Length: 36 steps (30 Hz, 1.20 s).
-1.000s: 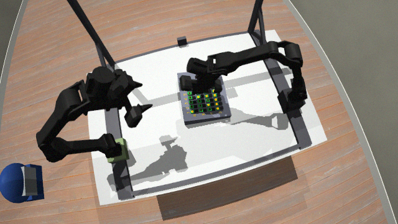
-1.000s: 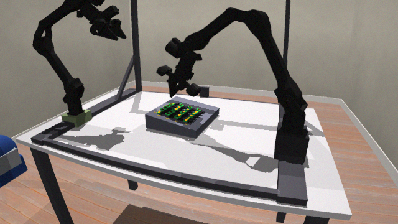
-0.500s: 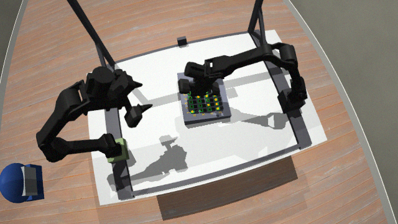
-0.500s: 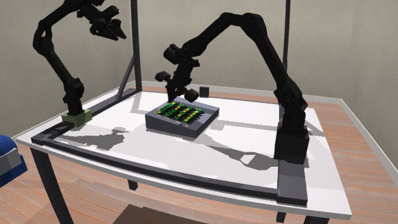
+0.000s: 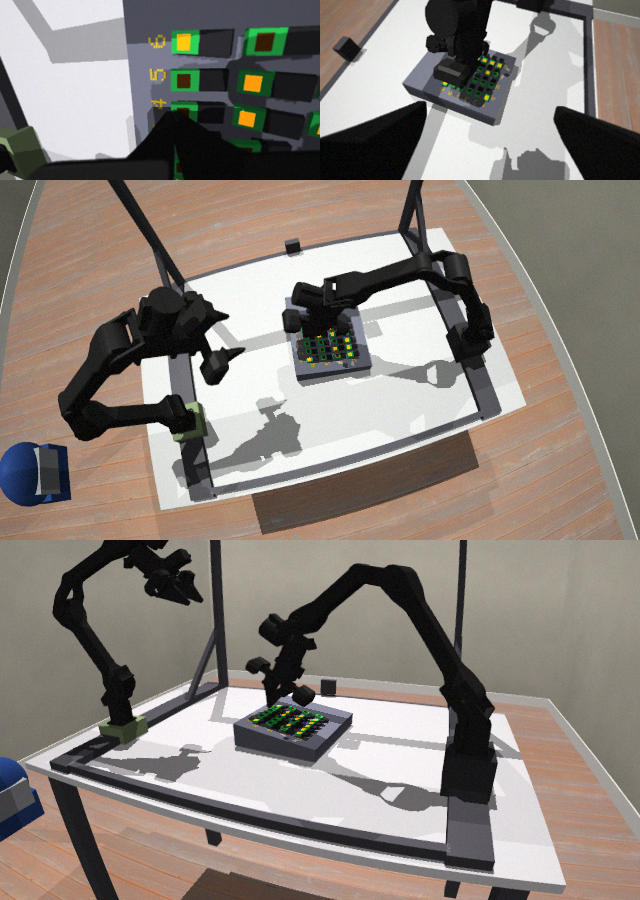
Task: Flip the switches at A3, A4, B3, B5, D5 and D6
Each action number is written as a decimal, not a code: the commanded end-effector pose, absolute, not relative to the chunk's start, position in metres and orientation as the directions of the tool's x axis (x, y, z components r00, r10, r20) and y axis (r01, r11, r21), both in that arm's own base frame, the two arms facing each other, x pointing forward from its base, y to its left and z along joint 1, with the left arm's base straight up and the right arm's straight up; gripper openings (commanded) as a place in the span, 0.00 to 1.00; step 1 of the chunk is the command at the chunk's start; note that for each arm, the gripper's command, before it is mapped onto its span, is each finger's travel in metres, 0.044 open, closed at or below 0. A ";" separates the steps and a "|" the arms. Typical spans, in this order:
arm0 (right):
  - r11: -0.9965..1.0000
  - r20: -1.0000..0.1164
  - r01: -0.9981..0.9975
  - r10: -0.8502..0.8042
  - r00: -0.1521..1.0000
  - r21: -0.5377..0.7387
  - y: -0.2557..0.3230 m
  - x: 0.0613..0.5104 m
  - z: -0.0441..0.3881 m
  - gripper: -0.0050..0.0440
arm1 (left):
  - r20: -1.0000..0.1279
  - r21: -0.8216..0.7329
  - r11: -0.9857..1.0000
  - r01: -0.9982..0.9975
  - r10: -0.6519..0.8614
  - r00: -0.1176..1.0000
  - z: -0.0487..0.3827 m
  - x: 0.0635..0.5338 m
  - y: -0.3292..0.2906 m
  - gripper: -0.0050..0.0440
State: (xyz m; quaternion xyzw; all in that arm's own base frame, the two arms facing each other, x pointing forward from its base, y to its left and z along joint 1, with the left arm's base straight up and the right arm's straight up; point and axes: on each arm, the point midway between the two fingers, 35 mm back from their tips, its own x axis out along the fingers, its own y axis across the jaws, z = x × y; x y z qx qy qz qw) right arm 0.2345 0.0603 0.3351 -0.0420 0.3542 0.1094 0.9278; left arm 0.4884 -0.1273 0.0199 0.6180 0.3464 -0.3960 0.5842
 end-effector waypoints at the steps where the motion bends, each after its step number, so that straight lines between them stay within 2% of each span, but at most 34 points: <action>1: 0.974 -0.647 -0.227 0.173 0.742 0.000 0.059 0.233 0.343 0.92 | -0.877 0.480 -0.074 0.874 -0.047 0.478 0.031 0.497 -0.128 0.00; 16: 0.974 -0.647 -0.227 0.173 0.742 0.000 0.059 0.233 0.343 0.92 | -0.883 0.470 -0.074 0.880 -0.042 0.468 0.014 0.490 -0.128 0.00; 33: 0.974 -0.647 -0.227 0.173 0.742 0.000 0.059 0.233 0.343 0.92 | -0.884 0.468 -0.074 0.881 -0.042 0.466 0.014 0.490 -0.128 0.00; 36: 0.974 -0.647 -0.227 0.173 0.742 0.000 0.059 0.233 0.343 0.92 | -0.865 0.501 -0.070 0.862 -0.053 0.499 0.033 0.498 -0.130 0.00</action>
